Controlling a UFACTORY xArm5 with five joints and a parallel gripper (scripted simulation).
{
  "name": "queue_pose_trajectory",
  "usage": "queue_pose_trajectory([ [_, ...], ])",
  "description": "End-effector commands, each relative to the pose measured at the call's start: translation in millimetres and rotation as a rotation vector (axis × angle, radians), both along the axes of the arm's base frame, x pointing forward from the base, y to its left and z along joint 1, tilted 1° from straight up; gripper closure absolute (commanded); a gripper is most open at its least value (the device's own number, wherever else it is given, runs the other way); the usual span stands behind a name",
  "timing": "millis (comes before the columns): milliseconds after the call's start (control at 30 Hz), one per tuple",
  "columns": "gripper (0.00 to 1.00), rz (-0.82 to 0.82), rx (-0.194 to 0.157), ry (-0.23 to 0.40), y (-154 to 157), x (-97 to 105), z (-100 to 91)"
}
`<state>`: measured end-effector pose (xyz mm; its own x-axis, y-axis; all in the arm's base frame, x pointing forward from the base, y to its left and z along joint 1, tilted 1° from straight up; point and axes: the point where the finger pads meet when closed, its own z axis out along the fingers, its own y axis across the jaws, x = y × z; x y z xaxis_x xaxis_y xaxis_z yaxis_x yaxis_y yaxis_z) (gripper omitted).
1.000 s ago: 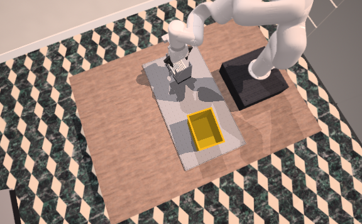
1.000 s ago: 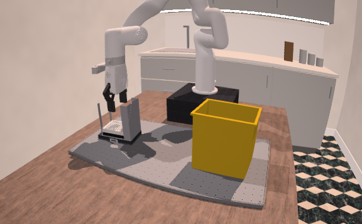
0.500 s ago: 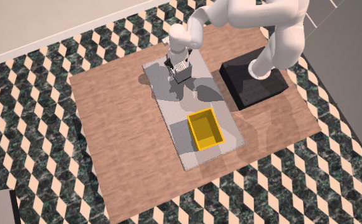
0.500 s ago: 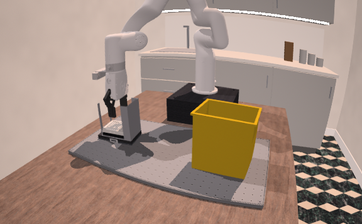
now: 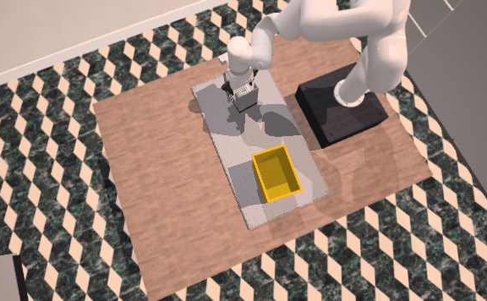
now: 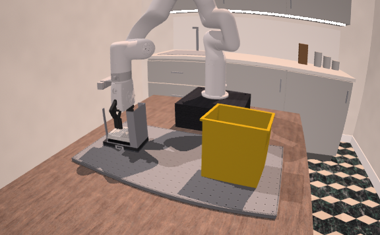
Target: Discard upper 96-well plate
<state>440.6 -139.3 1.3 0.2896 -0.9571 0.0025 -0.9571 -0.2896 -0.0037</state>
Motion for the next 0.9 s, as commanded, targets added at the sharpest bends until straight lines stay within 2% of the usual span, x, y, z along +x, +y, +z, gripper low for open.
queue_pose_trajectory([
  [0,0.00,0.000,-0.001,-0.003,-0.2,1.1,-4.1],
  [300,0.00,0.000,-0.001,-0.003,0.0,1.2,-19.2],
  [867,0.00,0.000,-0.001,-0.003,0.1,1.3,-23.8],
])
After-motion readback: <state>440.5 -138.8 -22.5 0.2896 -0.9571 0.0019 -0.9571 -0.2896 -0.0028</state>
